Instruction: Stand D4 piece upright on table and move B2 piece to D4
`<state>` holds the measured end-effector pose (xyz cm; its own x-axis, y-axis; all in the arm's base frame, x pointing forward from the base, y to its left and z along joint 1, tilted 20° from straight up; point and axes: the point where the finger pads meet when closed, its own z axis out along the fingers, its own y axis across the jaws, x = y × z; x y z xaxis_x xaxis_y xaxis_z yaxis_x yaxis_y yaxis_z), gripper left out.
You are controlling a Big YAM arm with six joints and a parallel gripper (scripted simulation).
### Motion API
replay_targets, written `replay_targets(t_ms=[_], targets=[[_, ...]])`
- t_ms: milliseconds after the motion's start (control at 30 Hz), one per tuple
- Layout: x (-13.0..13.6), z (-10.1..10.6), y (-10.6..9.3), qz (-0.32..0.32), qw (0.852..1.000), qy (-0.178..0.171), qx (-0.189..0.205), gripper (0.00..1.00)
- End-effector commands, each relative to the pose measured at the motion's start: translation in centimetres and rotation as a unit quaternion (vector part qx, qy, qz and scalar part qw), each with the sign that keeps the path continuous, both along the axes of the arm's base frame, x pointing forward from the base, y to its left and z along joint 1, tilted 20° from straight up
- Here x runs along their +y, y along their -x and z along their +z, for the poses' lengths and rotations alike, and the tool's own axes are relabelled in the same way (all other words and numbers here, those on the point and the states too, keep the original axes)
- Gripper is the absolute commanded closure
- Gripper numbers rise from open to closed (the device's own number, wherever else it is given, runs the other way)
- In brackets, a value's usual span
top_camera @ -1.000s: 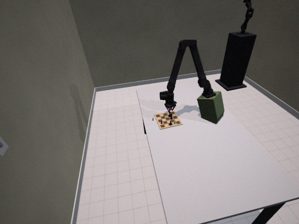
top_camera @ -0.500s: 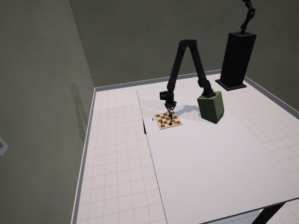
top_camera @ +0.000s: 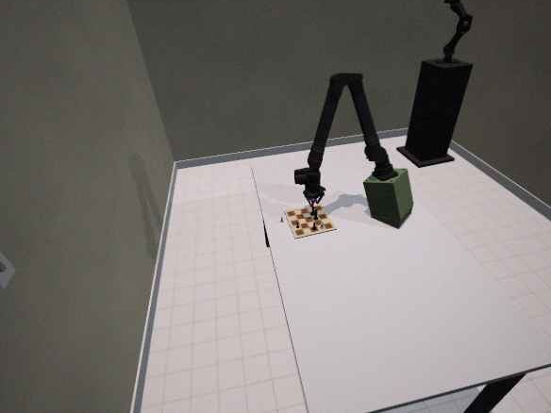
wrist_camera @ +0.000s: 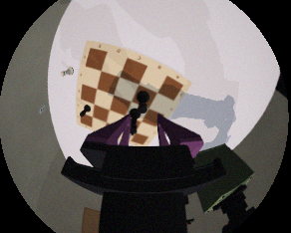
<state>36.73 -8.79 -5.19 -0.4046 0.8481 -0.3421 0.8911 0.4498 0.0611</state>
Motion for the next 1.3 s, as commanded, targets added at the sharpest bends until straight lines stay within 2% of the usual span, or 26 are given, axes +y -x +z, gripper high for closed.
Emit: replay_targets(t_ms=[0,1267], targets=[[0.22,0.72,-1.18,-0.001,1.0,0.002,-0.012,0.6],[0.3,0.68,-1.7,0.001,1.0,0.002,-0.011,0.6]])
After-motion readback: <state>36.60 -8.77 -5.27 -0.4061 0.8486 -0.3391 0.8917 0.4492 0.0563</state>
